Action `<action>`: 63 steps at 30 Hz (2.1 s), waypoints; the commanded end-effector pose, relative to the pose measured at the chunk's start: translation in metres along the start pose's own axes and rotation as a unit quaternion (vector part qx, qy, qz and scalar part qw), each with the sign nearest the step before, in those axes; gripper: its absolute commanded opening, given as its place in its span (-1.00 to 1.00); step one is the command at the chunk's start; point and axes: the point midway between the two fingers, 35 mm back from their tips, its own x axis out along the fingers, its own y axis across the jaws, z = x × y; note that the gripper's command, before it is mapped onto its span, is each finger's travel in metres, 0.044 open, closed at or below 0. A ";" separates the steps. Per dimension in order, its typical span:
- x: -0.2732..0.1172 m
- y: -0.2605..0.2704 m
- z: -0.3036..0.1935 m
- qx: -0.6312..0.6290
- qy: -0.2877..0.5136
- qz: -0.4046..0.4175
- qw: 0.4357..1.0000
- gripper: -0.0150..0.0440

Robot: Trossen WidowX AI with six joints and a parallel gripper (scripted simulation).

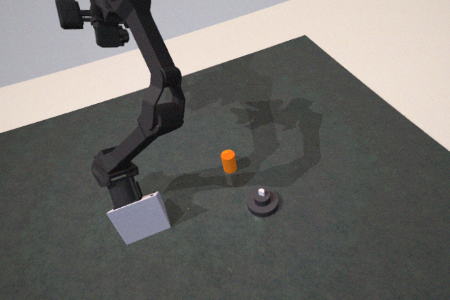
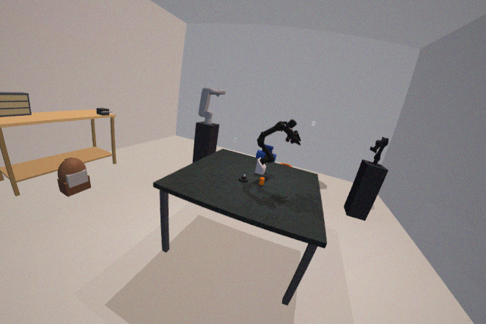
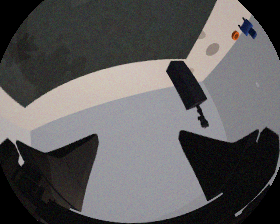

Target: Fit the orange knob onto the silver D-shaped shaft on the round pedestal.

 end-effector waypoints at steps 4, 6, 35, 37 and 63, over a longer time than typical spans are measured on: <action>0.012 -0.015 0.002 0.043 -0.020 0.021 0.999 1.00; 0.030 -0.031 0.008 0.105 -0.046 0.054 0.992 1.00; 0.177 0.069 0.143 0.777 0.109 0.502 0.365 1.00; 0.175 0.084 0.152 0.794 0.143 0.511 0.296 1.00; 0.036 0.237 0.257 0.532 0.534 0.230 -0.615 1.00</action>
